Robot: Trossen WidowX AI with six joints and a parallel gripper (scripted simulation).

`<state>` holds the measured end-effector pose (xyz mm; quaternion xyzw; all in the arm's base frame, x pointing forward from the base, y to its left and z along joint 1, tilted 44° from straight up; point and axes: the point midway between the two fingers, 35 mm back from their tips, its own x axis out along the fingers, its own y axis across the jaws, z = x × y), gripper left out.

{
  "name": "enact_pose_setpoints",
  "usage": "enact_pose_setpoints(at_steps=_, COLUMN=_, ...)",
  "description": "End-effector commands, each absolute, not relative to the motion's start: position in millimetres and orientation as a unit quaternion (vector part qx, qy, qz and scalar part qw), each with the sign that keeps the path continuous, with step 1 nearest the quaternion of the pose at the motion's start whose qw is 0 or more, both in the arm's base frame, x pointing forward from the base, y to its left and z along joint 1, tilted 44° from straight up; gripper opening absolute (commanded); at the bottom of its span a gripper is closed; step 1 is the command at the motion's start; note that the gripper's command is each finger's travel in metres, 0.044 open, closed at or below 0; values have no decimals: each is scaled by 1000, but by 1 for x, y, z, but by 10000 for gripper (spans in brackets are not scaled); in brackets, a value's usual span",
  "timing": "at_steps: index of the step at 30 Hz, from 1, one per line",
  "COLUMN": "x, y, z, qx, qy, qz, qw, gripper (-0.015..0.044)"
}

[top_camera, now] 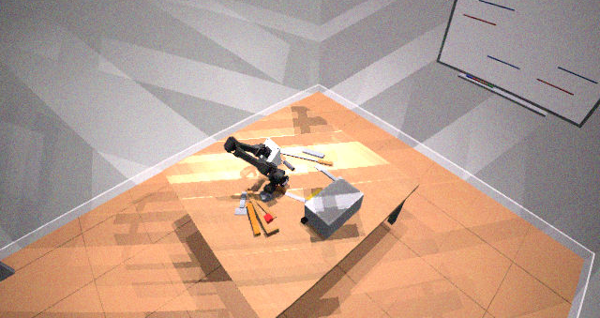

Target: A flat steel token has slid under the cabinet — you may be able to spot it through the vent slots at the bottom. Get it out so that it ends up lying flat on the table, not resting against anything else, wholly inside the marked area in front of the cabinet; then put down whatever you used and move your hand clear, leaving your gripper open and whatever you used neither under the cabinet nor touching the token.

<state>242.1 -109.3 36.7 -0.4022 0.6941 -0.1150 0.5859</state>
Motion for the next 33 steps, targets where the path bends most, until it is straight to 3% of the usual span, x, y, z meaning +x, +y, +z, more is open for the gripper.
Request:
enact_pose_setpoints(at_steps=1, x=245, y=-115, z=44, qx=-400, qy=690, qz=-125, qw=590, gripper=0)
enact_pose_setpoints(at_steps=33, x=249, y=-132, z=61, qx=-400, qy=690, qz=-126, qw=590, gripper=0)
